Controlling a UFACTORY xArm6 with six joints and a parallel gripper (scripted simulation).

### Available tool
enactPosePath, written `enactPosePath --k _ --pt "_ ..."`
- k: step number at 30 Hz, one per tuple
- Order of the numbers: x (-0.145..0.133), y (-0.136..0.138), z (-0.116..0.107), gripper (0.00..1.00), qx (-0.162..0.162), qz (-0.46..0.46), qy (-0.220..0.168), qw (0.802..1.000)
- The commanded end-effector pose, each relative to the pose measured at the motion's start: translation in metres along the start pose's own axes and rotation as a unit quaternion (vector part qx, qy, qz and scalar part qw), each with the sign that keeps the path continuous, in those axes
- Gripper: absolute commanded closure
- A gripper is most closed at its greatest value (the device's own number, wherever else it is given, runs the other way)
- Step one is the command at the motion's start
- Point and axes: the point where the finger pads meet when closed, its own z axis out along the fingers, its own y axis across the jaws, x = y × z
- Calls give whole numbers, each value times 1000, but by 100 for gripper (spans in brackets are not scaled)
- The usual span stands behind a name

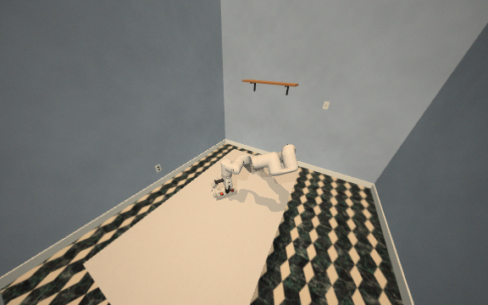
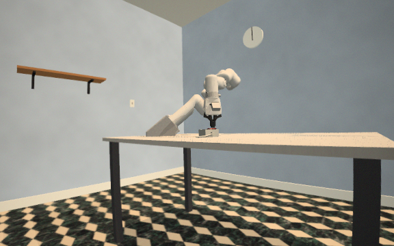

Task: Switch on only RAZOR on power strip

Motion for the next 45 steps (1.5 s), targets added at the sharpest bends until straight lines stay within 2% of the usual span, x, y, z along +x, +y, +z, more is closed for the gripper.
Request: enactPosePath --k 1,45 --pt "1 0 0 100 0 -1 1 1000" --pt "1 0 8 100 0 0 1 1000"
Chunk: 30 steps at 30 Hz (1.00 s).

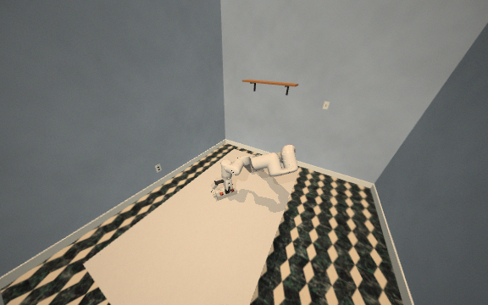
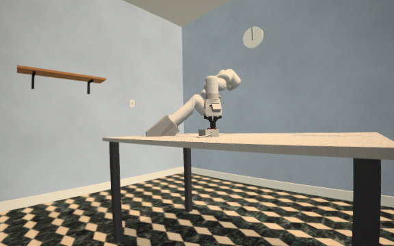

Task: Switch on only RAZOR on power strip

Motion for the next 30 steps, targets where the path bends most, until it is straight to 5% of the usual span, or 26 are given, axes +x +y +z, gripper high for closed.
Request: enactPosePath --k 1,30 --pt "0 0 0 100 0 0 0 1000" --pt "0 0 -39 100 0 0 0 1000"
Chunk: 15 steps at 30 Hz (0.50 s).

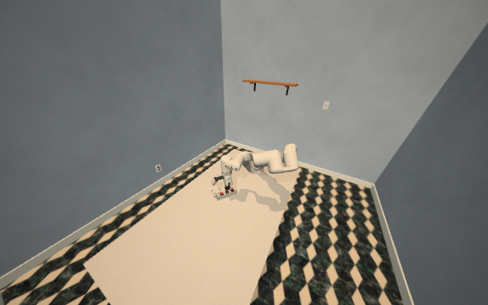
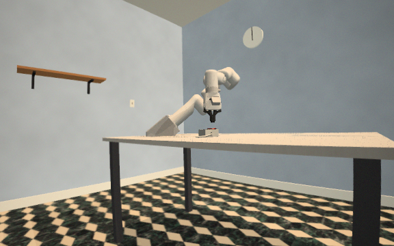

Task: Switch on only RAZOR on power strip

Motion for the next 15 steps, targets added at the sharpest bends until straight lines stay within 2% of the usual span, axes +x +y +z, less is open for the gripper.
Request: enactPosePath --k 1,12,13,15 --pt "1 0 -1 100 0 -1 2 1000" --pt "1 0 -1 100 0 -1 2 1000" --pt "1 0 -1 0 0 -1 2 1000" --pt "1 0 -2 0 0 -1 2 1000"
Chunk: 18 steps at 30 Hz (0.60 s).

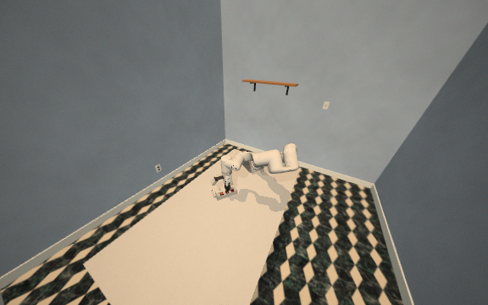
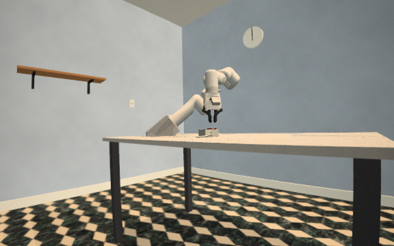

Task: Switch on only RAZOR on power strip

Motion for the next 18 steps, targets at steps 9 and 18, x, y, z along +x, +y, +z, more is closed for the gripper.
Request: enactPosePath --k 9,18 --pt "1 0 -22 0 0 -1 1 1000" --pt "1 0 -74 0 0 -1 1 1000"
